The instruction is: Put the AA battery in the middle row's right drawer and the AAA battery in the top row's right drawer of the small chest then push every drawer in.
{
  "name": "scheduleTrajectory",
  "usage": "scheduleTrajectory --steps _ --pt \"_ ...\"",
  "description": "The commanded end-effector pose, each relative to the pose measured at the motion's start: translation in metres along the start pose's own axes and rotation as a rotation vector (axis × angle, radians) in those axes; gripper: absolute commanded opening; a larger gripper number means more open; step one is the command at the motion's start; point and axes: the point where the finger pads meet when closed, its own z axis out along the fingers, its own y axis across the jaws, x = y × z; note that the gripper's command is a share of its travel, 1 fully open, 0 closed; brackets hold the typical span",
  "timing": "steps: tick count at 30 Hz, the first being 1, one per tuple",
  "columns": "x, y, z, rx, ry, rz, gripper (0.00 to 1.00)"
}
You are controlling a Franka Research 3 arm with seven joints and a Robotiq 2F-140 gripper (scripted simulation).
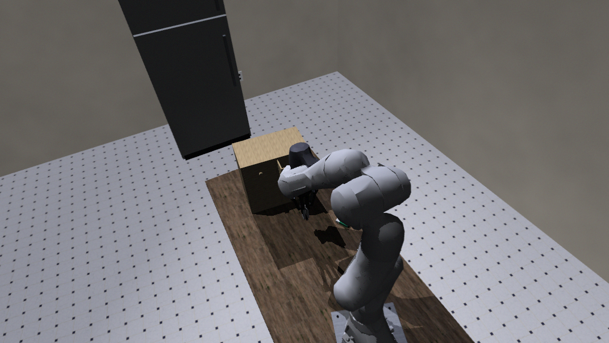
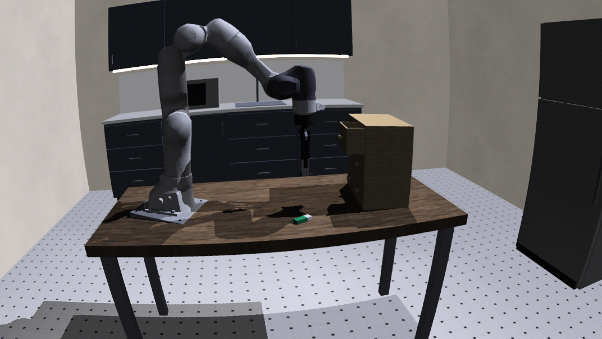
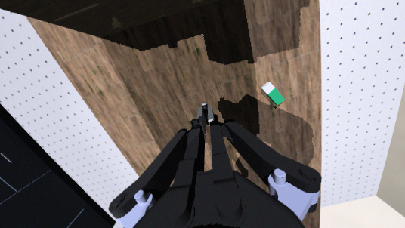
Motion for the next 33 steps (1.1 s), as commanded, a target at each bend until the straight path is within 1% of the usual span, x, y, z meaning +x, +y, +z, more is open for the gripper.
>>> scheduleTrajectory --steps 1,7,9,10,16,24,26,33 --pt "-0.001 0.001 -0.009 -0.001 -0.003 0.008 0.03" --pt "-0.001 0.001 -0.029 -0.001 -0.003 0.008 0.03" --pt "-0.001 0.001 -0.029 -0.001 -0.003 0.008 0.03" --pt "-0.001 0.001 -0.034 -0.001 -0.003 0.008 0.03" --pt "0.0 0.001 -0.062 -0.001 -0.003 0.008 0.03" --pt "0.0 0.001 -0.108 -0.001 -0.003 0.008 0.03" --pt "0.0 0.001 -0.108 -0.001 -0.003 0.008 0.03" --pt "0.0 0.001 -0.145 -0.001 -0.003 0.008 0.03"
